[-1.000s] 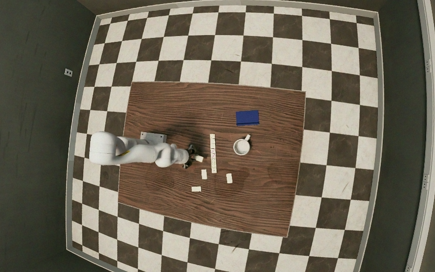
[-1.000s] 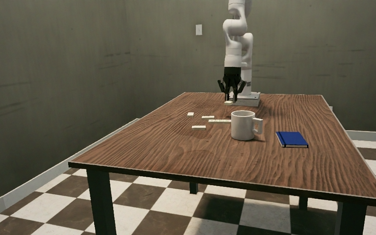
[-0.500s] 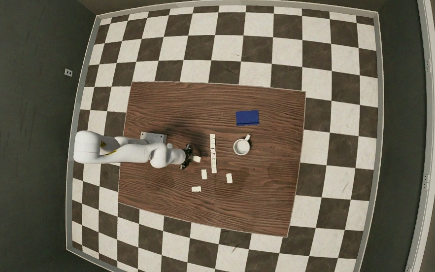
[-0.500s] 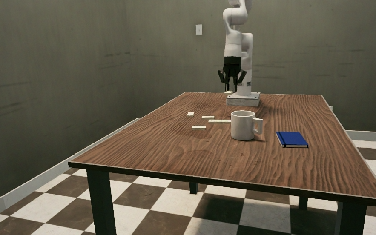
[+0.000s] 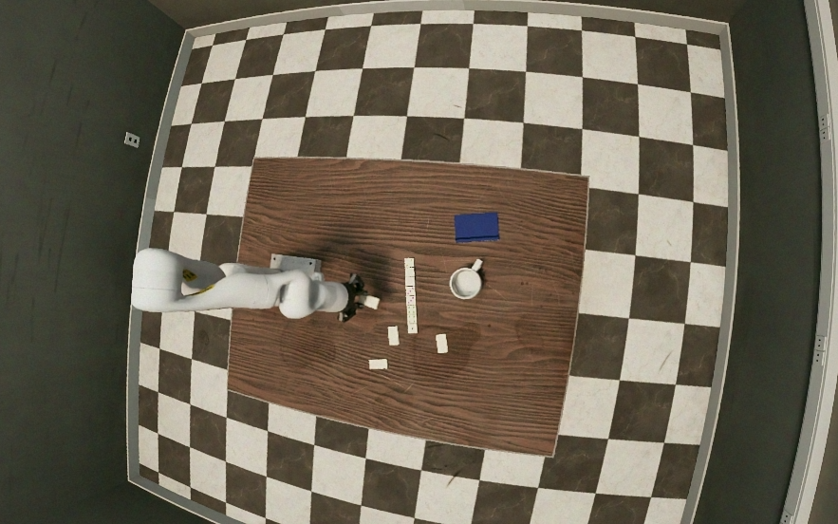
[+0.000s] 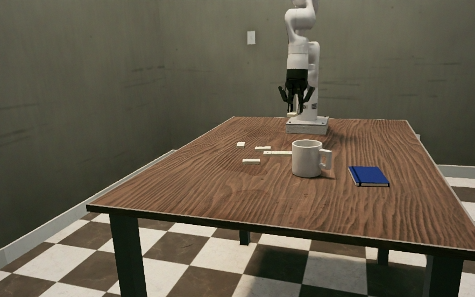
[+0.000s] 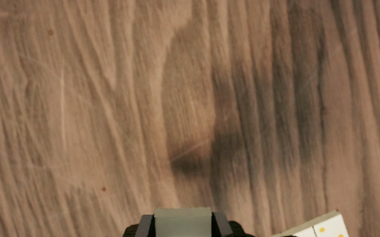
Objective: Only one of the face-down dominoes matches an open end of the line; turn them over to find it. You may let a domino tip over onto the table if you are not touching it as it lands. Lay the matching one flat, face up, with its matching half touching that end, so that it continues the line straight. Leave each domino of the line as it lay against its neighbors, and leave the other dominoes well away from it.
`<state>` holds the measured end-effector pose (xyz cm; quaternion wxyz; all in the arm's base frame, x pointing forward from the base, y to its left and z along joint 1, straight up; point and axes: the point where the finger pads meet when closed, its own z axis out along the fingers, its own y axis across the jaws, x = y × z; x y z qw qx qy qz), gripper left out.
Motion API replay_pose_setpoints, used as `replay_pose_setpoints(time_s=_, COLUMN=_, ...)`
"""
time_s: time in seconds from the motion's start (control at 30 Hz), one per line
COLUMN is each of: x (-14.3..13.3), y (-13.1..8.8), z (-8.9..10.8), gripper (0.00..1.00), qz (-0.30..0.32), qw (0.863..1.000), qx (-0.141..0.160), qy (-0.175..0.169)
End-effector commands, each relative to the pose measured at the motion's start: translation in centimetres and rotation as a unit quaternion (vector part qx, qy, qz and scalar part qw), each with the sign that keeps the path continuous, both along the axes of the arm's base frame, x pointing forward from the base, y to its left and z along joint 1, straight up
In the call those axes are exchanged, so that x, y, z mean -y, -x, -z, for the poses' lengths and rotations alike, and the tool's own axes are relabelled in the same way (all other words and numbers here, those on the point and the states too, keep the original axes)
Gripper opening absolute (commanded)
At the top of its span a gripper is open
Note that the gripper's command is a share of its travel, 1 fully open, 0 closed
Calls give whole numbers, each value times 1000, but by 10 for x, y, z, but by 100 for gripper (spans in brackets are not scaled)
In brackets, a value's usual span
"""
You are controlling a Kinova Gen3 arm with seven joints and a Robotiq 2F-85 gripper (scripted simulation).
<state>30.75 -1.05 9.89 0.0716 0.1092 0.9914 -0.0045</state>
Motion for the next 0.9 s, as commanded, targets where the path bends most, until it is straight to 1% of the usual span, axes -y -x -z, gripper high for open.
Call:
replay_pose_setpoints(time_s=0.0, x=-4, y=15, z=0, gripper=32, qz=2, qw=1000, qx=0, qy=1)
replay_pose_setpoints(time_s=0.07, x=-7, y=25, z=0, gripper=32, qz=2, qw=1000, qx=0, qy=1)
replay_pose_setpoints(time_s=0.3, x=-7, y=25, z=0, gripper=32, qz=4, qw=1000, qx=-1, qy=0)
replay_pose_setpoints(time_s=0.57, x=-6, y=26, z=1, gripper=32, qz=14, qw=1000, qx=-6, qy=-10)
replay_pose_setpoints(time_s=0.73, x=-6, y=26, z=1, gripper=32, qz=31, qw=999, qx=-15, qy=-29)
replay_pose_setpoints(time_s=0.87, x=-7, y=25, z=0, gripper=32, qz=51, qw=997, qx=-23, qy=-53)
